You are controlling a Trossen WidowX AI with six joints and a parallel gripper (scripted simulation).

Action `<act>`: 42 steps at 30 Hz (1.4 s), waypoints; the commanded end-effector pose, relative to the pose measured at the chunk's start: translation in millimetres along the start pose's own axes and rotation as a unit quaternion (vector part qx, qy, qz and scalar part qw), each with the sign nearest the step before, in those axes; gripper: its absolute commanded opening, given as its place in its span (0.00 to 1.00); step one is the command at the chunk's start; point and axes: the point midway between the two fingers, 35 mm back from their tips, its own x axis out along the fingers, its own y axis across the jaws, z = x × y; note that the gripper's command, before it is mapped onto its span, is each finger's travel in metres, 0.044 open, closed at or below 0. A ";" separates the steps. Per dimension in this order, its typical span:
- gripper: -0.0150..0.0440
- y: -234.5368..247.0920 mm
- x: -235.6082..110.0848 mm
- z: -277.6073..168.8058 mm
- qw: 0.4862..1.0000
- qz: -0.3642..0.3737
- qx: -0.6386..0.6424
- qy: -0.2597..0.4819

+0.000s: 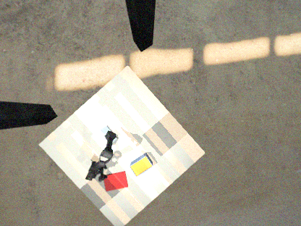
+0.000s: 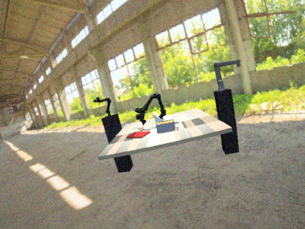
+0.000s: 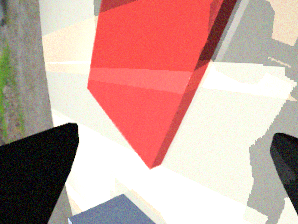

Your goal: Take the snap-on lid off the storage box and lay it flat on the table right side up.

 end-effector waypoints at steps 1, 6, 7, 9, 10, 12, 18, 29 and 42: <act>1.00 7.3 -7.0 0.1 1.000 0.003 -0.007 0.000; 1.00 12.1 -15.9 0.2 1.000 0.003 -0.007 0.000; 1.00 13.1 -17.6 0.2 1.000 0.003 -0.007 0.000; 1.00 15.0 -21.2 0.2 1.000 0.003 -0.007 0.000; 1.00 16.0 -22.9 0.2 1.000 0.003 -0.007 0.000; 1.00 17.9 -26.5 0.3 1.000 0.003 -0.007 -0.001; 1.00 23.6 -36.7 0.3 1.000 0.003 -0.007 -0.001; 1.00 19.1 -33.0 -0.3 1.000 0.003 -0.007 -0.001; 1.00 19.1 -33.0 -0.3 1.000 0.003 -0.007 -0.001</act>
